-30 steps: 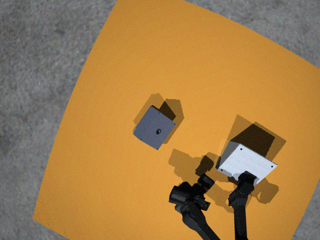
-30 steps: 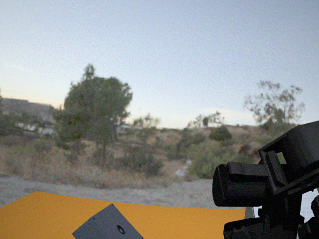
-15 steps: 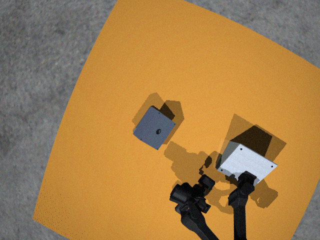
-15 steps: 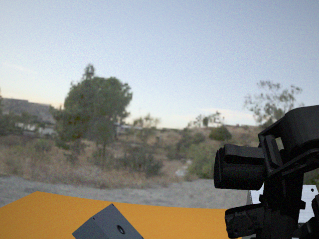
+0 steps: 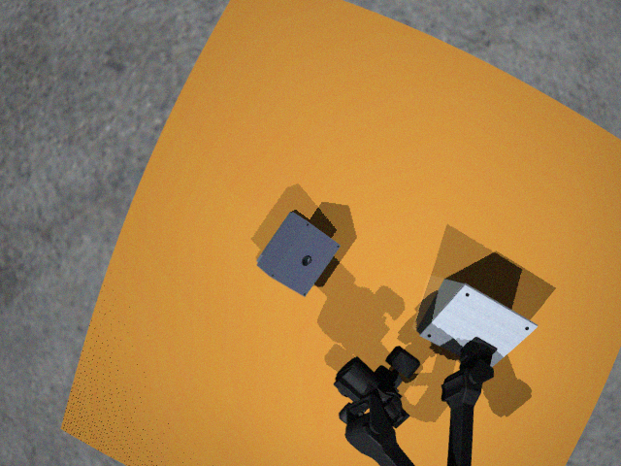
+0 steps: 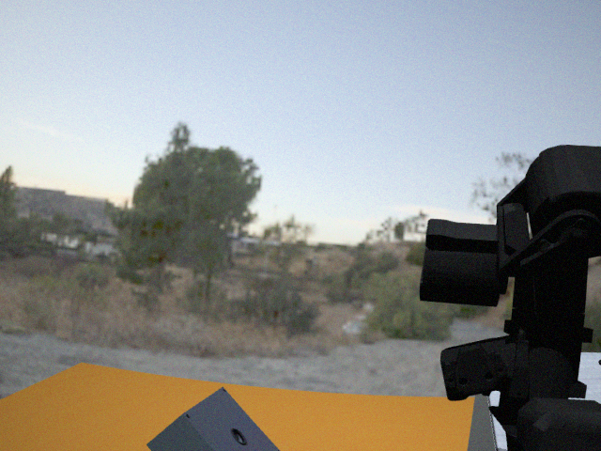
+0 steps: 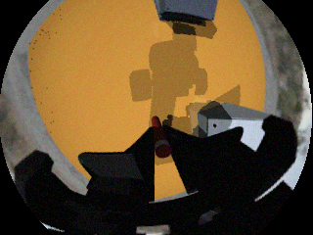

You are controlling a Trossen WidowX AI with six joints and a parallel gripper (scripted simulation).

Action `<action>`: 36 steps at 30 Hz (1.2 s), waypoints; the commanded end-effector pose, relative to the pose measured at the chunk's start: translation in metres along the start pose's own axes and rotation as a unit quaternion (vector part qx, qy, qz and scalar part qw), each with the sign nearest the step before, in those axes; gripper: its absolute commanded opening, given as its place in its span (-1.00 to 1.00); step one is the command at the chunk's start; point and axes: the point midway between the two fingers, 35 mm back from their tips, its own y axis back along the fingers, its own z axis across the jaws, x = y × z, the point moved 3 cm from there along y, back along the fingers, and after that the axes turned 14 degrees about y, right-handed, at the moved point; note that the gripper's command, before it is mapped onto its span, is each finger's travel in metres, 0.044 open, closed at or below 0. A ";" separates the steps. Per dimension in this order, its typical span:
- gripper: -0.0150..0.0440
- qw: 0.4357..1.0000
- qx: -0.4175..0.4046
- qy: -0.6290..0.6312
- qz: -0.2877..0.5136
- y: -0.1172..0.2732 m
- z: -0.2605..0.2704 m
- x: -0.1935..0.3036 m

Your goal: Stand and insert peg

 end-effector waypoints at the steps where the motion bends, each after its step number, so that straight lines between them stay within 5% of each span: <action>1: -0.49 1.000 -0.003 -0.001 0.002 0.011 -0.001 -0.001; 36: -0.49 0.994 0.021 0.038 -0.103 0.018 -0.044 -0.042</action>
